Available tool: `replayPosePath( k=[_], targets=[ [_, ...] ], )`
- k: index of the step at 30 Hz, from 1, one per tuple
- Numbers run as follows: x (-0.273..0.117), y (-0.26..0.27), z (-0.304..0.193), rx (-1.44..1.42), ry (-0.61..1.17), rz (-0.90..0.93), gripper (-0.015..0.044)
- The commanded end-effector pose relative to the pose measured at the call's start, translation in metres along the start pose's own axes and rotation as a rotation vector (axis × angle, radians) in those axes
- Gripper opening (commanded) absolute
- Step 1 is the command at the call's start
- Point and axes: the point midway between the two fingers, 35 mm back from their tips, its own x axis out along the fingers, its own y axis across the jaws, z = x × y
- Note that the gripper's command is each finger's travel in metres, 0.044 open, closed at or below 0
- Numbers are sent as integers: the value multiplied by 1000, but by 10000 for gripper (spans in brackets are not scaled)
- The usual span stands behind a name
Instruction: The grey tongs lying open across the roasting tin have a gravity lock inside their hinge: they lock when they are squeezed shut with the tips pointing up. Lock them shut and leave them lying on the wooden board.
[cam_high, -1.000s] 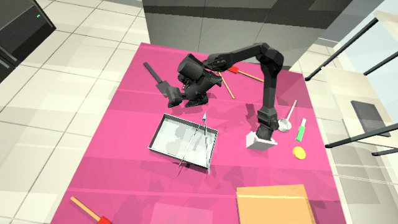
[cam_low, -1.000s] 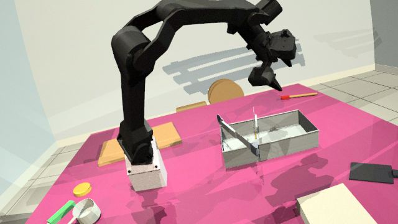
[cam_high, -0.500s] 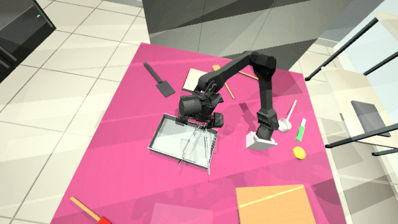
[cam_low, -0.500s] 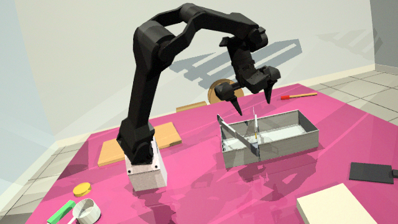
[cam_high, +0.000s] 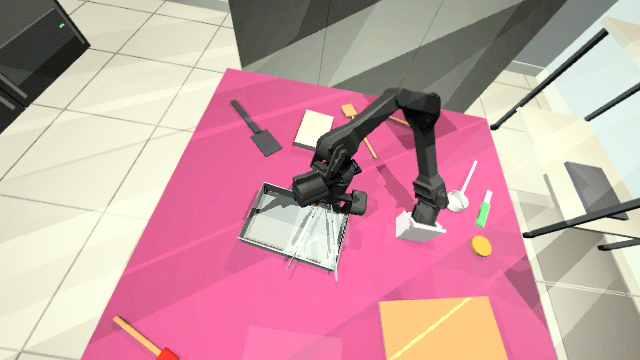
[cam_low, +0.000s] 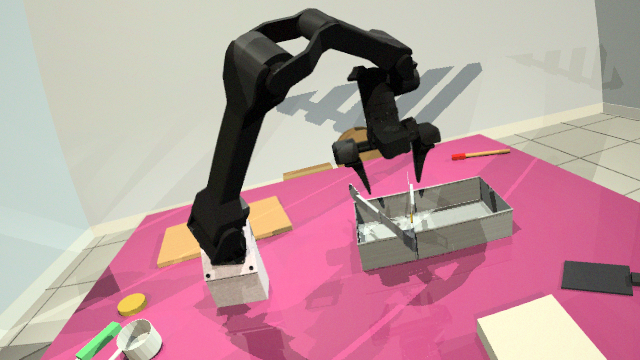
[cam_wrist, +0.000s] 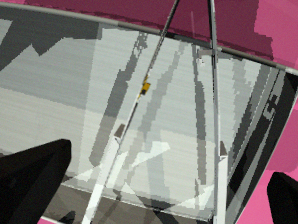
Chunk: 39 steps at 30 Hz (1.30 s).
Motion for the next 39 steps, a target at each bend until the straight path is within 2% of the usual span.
replayPosePath(
  k=[1,39],
  targets=[
    [2,-1,-1,5,0,-5,440],
    [64,2,-2,5,2,-4,440]
  ],
)
